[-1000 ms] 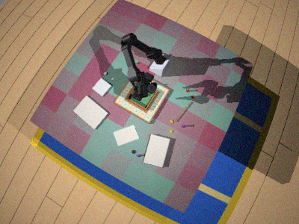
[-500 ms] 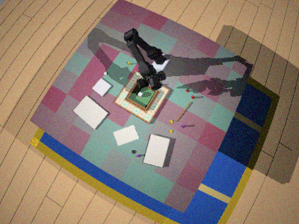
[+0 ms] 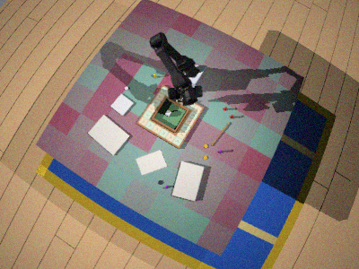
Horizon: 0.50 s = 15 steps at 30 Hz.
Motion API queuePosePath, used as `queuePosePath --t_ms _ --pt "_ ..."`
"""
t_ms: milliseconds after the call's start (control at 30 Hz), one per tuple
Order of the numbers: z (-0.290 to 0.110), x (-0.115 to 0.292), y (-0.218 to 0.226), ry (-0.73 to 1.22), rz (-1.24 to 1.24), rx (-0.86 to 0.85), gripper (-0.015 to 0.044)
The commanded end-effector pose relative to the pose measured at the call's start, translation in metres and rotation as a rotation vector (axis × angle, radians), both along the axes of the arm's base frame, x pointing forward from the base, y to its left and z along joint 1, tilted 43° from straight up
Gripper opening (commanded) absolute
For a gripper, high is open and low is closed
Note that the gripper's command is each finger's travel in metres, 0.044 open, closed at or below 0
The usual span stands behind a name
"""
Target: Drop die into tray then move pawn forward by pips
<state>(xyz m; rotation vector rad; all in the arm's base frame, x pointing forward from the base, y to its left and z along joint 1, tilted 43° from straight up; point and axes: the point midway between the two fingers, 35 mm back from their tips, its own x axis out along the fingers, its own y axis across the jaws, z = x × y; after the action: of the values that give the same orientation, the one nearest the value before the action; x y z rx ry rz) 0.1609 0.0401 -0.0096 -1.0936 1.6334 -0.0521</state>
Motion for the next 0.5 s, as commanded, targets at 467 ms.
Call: queuePosePath --t_ms 467 --pt "-0.02 0.001 -0.02 0.006 0.001 -0.008 0.02"
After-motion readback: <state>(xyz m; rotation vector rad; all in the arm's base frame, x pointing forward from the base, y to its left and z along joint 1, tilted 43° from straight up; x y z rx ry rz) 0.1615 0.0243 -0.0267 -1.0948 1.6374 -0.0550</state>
